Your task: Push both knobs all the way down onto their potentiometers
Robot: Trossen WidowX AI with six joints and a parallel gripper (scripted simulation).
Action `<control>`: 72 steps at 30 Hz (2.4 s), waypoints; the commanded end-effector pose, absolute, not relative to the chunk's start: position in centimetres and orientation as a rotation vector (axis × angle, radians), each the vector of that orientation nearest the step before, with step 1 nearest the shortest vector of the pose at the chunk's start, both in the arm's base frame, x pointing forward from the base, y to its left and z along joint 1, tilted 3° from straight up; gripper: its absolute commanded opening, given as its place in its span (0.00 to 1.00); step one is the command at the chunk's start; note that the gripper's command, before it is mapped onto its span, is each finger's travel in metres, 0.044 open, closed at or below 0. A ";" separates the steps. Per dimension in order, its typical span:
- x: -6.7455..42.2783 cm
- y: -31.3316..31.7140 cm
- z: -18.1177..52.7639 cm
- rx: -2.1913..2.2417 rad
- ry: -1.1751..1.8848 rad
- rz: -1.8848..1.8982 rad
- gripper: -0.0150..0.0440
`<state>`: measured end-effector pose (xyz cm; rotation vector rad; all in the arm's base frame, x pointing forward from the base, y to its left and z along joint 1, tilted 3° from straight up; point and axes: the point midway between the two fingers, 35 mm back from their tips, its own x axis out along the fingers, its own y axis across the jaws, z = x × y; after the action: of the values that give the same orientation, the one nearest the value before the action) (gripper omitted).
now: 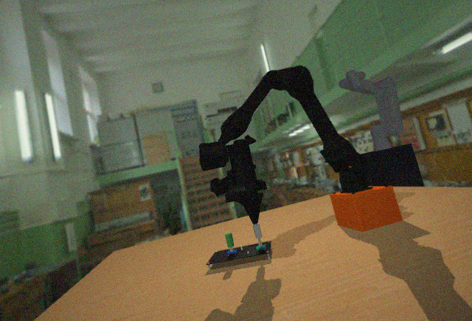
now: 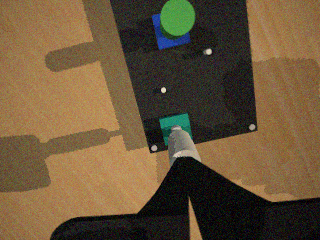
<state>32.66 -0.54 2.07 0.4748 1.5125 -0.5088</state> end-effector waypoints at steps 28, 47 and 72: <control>32.6 -0.6 0.8 0.474 1.515 -0.515 0.25; 32.6 -0.6 -0.1 0.474 1.515 -0.515 0.25; 32.6 -0.7 -0.8 0.474 1.515 -0.515 0.25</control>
<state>32.40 -0.55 1.02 0.4775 1.5002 -0.5053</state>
